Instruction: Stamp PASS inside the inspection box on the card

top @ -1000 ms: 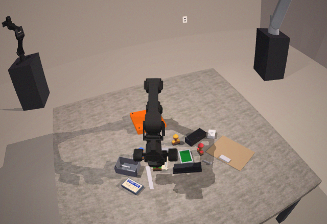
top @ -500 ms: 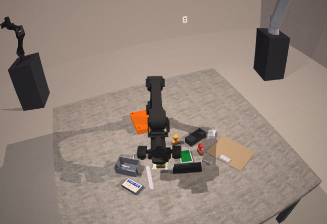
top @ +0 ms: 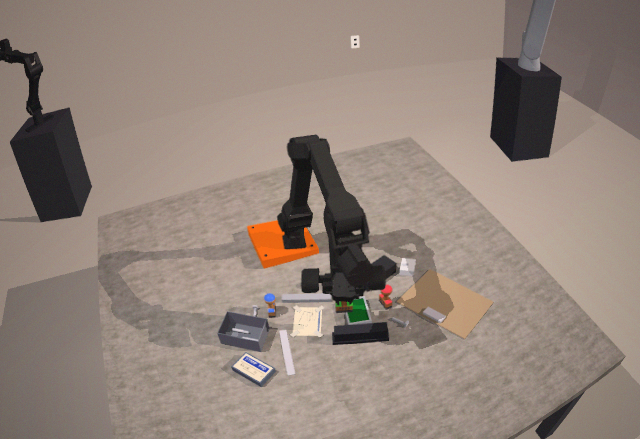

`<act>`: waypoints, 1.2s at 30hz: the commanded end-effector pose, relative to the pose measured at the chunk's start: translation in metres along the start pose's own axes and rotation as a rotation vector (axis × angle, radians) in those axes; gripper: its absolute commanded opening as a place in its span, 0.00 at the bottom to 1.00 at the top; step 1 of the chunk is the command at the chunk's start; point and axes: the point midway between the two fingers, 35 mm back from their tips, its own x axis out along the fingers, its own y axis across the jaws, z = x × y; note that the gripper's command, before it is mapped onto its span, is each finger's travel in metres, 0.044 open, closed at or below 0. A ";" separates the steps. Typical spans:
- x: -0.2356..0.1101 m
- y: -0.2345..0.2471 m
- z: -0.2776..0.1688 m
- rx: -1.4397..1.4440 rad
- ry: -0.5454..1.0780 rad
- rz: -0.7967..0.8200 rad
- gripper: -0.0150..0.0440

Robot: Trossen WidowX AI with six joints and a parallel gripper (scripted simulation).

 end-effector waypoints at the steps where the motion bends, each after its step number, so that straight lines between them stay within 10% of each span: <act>1: 0.001 0.016 -0.022 0.003 0.005 0.005 0.25; 36: 0.020 0.033 -0.046 0.001 0.007 0.008 0.25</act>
